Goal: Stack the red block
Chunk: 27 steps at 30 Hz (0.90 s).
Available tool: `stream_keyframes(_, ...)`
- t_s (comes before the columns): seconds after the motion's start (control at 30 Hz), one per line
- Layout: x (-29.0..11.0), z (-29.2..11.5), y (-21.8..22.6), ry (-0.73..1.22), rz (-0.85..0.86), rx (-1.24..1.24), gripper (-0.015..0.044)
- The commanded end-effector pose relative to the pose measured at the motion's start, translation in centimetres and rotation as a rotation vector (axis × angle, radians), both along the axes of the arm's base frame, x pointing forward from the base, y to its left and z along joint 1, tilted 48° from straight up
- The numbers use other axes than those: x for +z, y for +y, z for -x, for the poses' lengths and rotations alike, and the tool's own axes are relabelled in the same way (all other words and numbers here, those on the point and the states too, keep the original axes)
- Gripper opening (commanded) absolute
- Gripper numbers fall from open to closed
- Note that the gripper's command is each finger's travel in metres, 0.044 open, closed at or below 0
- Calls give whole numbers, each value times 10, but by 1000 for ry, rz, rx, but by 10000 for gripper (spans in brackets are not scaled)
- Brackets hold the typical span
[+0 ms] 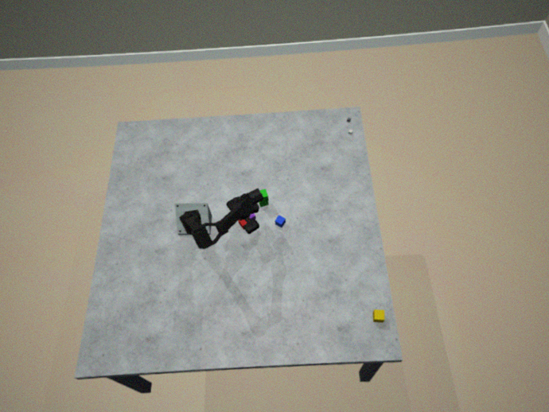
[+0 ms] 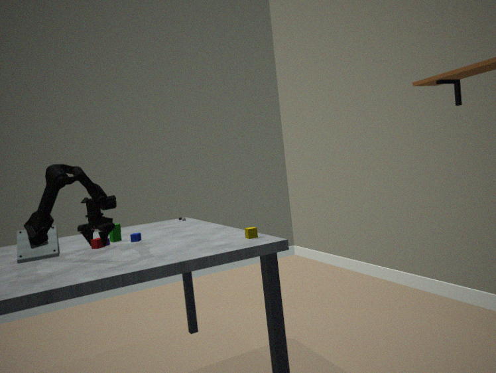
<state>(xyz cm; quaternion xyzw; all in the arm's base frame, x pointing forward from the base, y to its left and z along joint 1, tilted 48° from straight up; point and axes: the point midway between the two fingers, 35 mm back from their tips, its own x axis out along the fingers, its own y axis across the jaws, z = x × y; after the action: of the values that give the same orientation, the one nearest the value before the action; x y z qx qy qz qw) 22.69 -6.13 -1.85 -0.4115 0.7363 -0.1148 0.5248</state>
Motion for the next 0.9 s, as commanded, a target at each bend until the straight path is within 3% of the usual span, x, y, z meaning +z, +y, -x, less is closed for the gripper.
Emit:
stream_keyframes(0.0, 0, 0, 0, 4, 2, 4, 335)
stream_keyframes(0.23, 0, 0, 0, 4, 2, 4, 151)
stream_keyframes(0.43, 0, 0, 0, 4, 2, 4, 111)
stream_keyframes(0.57, 5, -1, 6, 4, 1, 4, 6)
stream_keyframes(0.87, 34, -6, 38, 4, -1, 4, 0)
